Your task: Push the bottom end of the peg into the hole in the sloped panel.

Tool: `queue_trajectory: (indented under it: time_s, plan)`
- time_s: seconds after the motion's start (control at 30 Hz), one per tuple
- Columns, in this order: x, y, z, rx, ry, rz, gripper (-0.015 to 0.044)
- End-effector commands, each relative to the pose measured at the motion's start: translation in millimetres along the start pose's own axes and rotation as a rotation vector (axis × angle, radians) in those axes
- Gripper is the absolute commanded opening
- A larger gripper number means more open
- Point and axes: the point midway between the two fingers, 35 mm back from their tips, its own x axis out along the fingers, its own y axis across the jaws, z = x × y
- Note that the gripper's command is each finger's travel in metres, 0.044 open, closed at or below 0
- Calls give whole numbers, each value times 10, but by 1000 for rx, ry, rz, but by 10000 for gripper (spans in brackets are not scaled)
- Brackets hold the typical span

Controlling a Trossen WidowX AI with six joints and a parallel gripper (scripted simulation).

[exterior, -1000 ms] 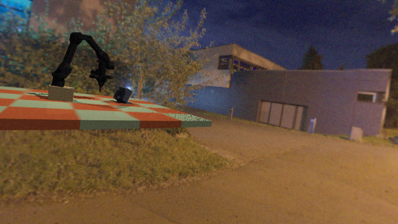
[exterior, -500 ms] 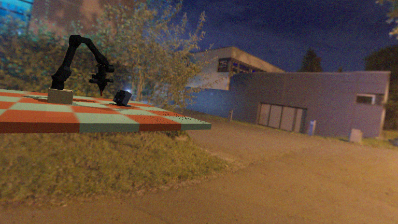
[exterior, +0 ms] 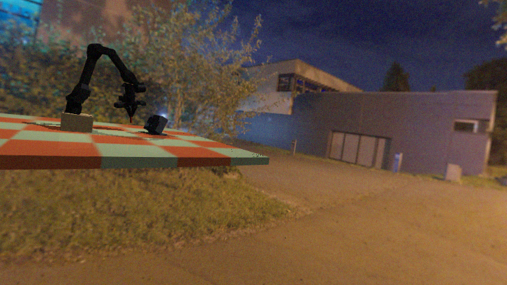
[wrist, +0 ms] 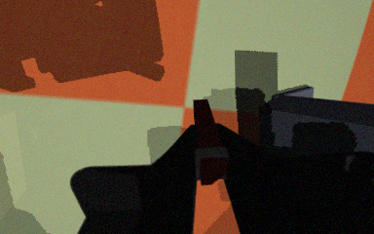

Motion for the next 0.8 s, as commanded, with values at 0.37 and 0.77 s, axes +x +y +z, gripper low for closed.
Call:
queue_trajectory:
  time_s: [0.37,0.77]
  plan:
    - [59,-17,-86,149,-33,-74,0]
    - [90,-44,-154,259,-61,-133,0]
